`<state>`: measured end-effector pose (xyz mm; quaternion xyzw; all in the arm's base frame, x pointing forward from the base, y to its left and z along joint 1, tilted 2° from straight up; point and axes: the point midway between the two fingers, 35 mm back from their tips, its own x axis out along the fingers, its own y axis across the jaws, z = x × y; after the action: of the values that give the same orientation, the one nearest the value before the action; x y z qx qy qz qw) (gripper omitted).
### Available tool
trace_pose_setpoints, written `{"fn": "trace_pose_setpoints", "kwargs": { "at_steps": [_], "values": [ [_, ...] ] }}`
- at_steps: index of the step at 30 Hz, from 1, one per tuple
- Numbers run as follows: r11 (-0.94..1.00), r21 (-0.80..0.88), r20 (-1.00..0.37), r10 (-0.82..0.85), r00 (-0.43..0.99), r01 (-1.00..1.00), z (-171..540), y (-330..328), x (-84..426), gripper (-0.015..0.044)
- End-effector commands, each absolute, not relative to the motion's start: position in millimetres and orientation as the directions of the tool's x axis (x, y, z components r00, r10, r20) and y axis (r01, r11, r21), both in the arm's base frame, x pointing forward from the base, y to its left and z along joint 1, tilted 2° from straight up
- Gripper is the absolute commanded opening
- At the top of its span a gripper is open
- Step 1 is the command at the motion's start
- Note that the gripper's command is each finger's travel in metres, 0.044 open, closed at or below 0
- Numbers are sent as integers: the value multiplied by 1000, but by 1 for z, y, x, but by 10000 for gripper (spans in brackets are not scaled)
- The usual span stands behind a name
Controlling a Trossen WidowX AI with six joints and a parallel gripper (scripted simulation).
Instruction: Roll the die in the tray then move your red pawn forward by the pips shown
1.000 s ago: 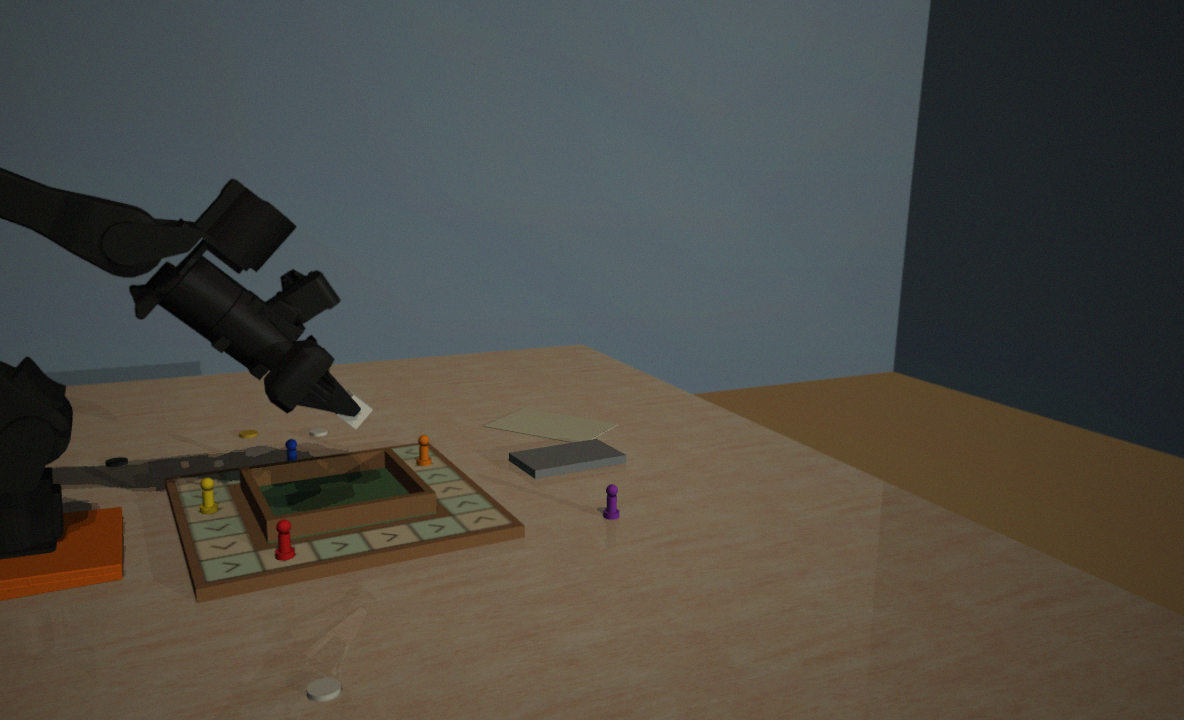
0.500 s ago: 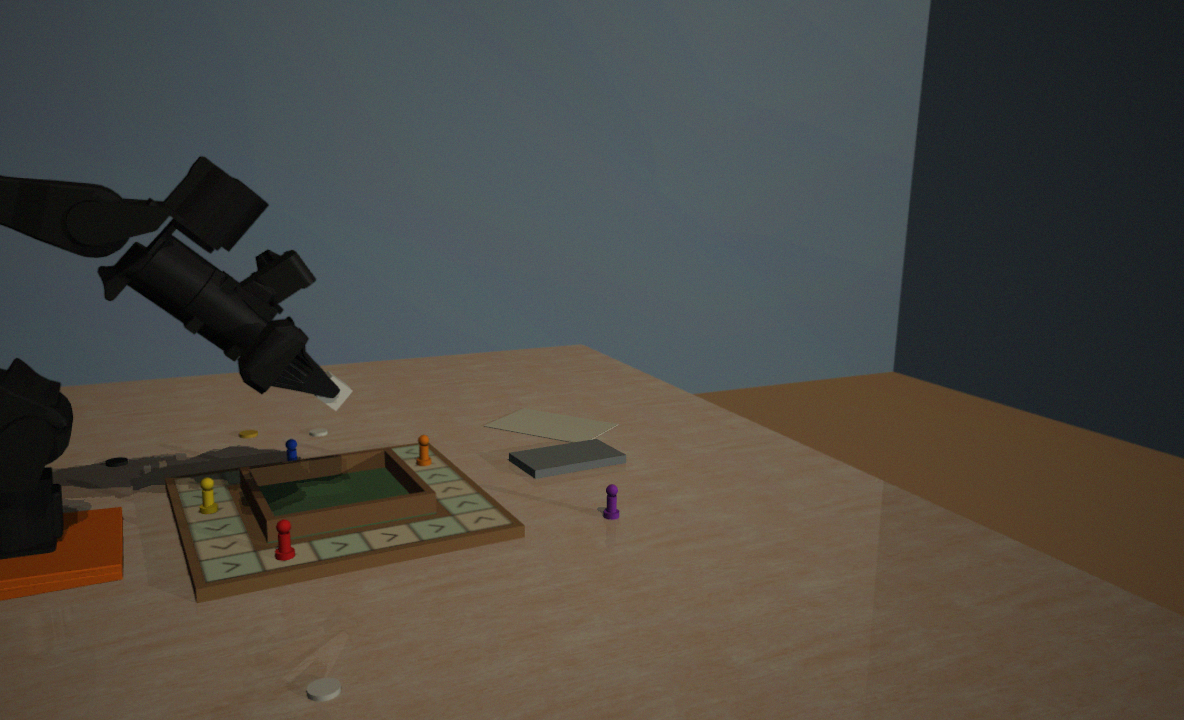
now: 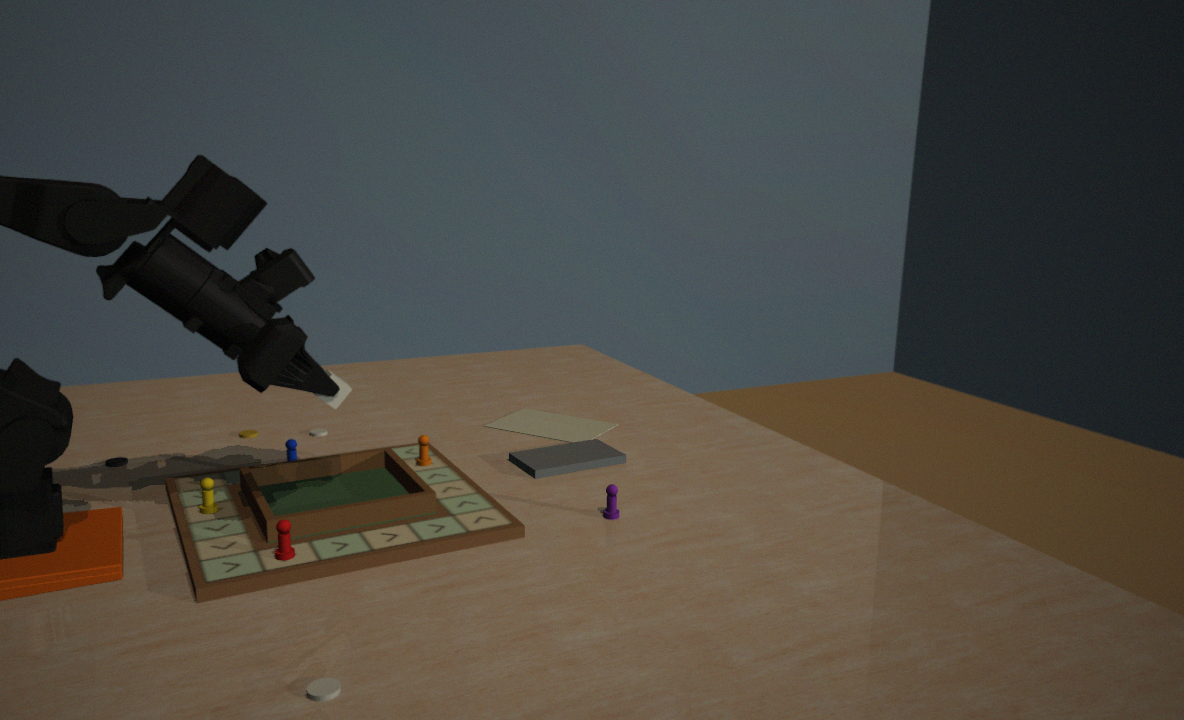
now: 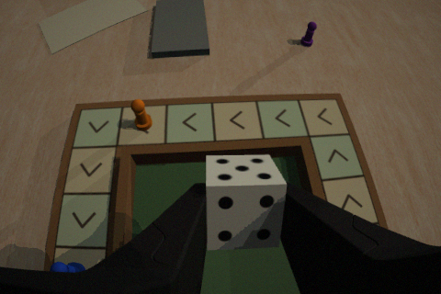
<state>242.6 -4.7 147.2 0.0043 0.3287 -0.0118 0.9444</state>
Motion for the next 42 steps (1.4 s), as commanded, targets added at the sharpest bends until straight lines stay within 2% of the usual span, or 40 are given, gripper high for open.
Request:
{"fn": "trace_pose_setpoints", "kwargs": {
  "at_steps": [1,2,11,19,21,24,31,37,40,41,42],
  "values": [
    [1000,0,-621,-20,783,25,147,-5,243,0],
    [1000,0,-621,-20,783,25,147,-5,243,0],
    [1000,0,-621,-19,784,25,149,-5,243,236],
    [1000,-2,-618,-16,786,19,187,-5,241,440],
    [1000,-2,-625,-16,780,19,187,-5,241,440],
    [1000,-2,-716,-15,698,19,180,-5,246,440],
    [1000,-2,-920,-9,391,19,159,-5,257,440],
    [1000,-2,-996,-4,93,19,140,-5,265,440],
    [1000,-2,-998,-3,58,19,138,-5,266,440],
    [1000,-5,-988,-8,154,24,143,-5,264,440],
    [1000,-5,-988,-8,154,24,143,-5,264,440]
  ]
}}
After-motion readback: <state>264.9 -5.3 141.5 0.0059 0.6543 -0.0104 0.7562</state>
